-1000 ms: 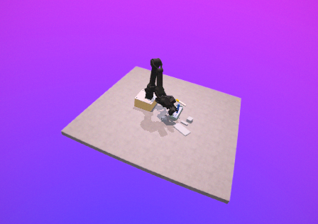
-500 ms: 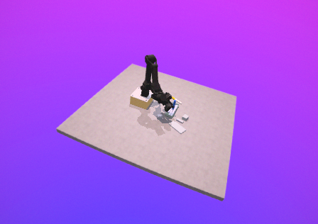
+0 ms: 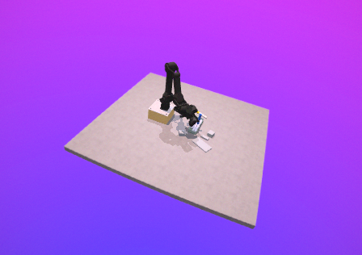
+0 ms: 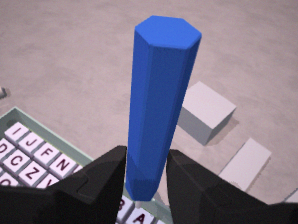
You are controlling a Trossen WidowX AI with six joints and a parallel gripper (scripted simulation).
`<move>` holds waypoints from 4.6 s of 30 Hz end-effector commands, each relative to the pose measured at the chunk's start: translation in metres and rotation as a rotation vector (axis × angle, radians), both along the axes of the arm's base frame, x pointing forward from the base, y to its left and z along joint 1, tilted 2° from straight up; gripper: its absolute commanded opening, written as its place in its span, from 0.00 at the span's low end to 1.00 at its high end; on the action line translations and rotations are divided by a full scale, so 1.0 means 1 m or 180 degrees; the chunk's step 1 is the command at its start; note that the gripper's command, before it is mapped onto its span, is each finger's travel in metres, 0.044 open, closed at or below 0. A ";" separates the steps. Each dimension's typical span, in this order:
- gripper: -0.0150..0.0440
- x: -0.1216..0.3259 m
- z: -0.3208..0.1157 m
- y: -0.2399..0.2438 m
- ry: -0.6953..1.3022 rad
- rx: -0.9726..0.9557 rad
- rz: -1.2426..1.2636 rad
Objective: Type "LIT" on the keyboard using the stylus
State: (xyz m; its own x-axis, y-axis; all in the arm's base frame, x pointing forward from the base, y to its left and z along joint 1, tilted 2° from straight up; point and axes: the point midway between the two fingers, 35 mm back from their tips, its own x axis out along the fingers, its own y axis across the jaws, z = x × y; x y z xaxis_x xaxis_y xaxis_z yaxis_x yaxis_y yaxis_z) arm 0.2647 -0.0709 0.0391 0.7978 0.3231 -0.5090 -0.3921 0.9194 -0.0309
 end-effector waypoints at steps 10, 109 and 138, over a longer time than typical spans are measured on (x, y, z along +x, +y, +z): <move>0.25 0.012 -0.002 0.038 0.0077 -0.0110 0.0027; 0.39 0.014 -0.020 0.128 -0.0163 0.0058 -0.0050; 0.39 0.014 -0.030 0.128 -0.0162 0.0058 -0.0050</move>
State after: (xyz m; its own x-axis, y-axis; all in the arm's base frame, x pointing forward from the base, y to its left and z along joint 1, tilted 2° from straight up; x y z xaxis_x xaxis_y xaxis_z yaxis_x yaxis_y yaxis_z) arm 0.2797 0.0575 0.0122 0.8299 0.3197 -0.4572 -0.3770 0.9255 -0.0372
